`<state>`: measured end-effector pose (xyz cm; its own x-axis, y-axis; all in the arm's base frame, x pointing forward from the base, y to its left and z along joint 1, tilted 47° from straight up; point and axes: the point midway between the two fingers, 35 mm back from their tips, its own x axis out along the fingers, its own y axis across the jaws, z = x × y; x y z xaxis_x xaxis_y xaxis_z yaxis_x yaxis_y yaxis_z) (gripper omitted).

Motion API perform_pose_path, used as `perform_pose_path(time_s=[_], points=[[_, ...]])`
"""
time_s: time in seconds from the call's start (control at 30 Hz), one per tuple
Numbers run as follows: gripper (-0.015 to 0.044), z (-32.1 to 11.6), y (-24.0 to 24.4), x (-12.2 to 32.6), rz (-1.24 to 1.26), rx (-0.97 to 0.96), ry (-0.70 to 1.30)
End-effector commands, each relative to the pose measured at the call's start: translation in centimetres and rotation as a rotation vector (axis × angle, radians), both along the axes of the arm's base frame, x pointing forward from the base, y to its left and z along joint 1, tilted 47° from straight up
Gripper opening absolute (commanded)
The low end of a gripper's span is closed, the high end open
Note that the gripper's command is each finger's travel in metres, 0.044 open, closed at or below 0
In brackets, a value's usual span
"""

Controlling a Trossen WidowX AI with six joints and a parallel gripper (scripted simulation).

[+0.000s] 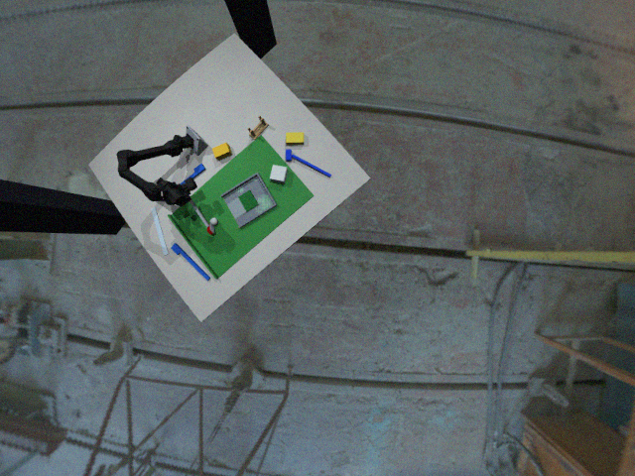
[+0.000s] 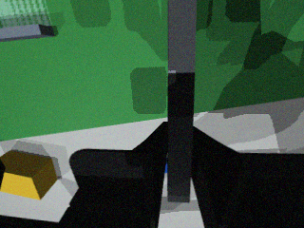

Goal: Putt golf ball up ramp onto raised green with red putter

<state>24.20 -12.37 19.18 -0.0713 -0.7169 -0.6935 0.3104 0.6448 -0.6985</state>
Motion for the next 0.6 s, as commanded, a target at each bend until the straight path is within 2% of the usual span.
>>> perform_pose_path(time_s=[0.0, 0.23, 0.57], points=[[0.0000, -3.6, 3.4, 1.0, 0.007, -0.001, 0.007], [0.0000, -4.6, 4.8, 1.2, 0.011, -0.006, 0.005], [0.0000, -1.3, 8.3, 1.5, 0.058, 0.006, -0.013]])
